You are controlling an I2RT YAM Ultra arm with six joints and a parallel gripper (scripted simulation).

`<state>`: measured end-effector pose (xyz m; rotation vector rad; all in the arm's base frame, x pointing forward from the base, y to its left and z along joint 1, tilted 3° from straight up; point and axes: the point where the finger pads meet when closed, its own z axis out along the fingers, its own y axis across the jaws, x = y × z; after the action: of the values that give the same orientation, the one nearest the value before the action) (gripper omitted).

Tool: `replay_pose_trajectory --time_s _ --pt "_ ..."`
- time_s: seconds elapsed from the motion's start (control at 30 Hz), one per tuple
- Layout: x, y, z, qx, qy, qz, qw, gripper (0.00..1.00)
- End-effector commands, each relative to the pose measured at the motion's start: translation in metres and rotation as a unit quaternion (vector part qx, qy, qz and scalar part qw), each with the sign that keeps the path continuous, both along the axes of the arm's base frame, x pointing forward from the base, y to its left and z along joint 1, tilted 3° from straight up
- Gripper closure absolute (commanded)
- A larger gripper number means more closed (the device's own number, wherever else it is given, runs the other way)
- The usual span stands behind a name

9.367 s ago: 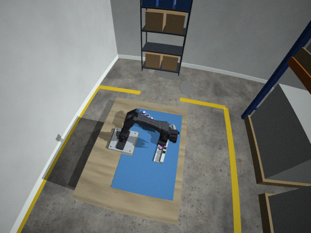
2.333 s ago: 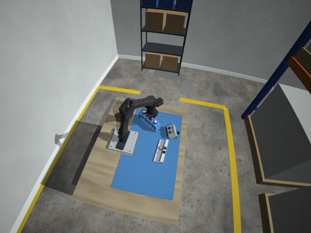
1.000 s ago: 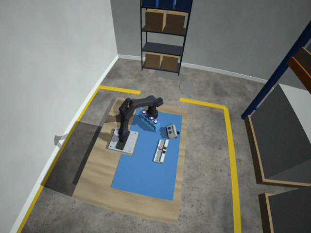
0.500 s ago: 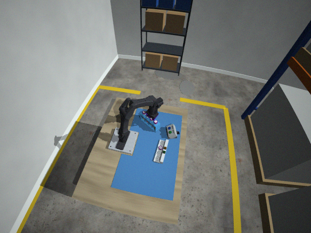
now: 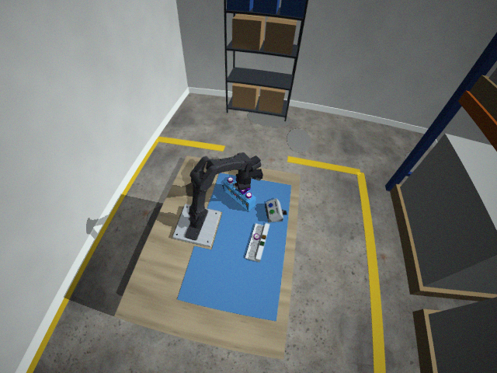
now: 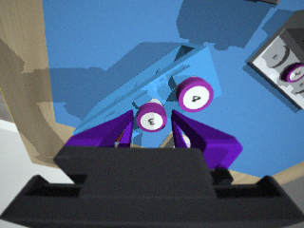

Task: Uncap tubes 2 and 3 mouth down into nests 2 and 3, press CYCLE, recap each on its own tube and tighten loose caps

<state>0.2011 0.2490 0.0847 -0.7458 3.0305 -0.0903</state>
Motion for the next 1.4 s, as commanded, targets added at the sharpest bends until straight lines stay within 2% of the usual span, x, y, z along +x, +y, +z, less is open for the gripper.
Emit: replay_pose_trajectory --time_s 0.0,0.03,0.07,0.13,0.17,0.2,0.23,0.3,0.37,0.43,0.47,0.5,0.53,0.6,0.63,0.97,1.0,1.37 --pt "0.001 0.0017 0.0033 0.009 -0.009 -0.114 0.993 0.51" --pt "0.0009 0.0018 0.0033 0.011 -0.011 -0.155 0.988 0.51" --pt "0.0008 0.0018 0.0033 0.011 -0.011 -0.155 0.988 0.51" --pt "0.0006 0.0019 0.0033 0.014 -0.015 -0.229 0.973 0.51" --pt "0.0004 0.002 0.0033 0.014 -0.015 -0.236 0.971 0.51" --pt "0.0003 0.002 0.0033 0.015 -0.017 -0.277 0.961 0.51" --pt "0.0002 0.0021 0.0033 0.015 -0.017 -0.277 0.961 0.51" --pt "0.0 0.0021 0.0033 0.018 -0.02 -0.346 0.938 0.51" --pt "0.0 0.0021 0.0033 0.018 -0.02 -0.346 0.938 0.51" --pt "-0.0003 0.0022 0.0032 0.02 -0.024 -0.428 0.903 0.51" --pt "-0.0004 0.0023 0.0032 0.021 -0.024 -0.432 0.901 0.51" --pt "-0.0004 0.0023 0.0032 0.022 -0.025 -0.469 0.883 0.51" --pt "-0.0005 0.0023 0.0032 0.022 -0.025 -0.469 0.883 0.51" --pt "-0.0005 0.0023 0.0032 0.024 -0.028 -0.532 0.846 0.51" --pt "-0.0005 0.0023 0.0033 0.024 -0.029 -0.542 0.84 0.51" --pt "-0.0006 0.0022 0.0038 0.024 -0.029 -0.542 0.84 0.51" --pt "-0.0006 0.0022 0.0038 0.024 -0.029 -0.542 0.84 1.0" --pt "-0.0005 0.0022 0.0038 0.024 -0.029 -0.542 0.84 1.0"
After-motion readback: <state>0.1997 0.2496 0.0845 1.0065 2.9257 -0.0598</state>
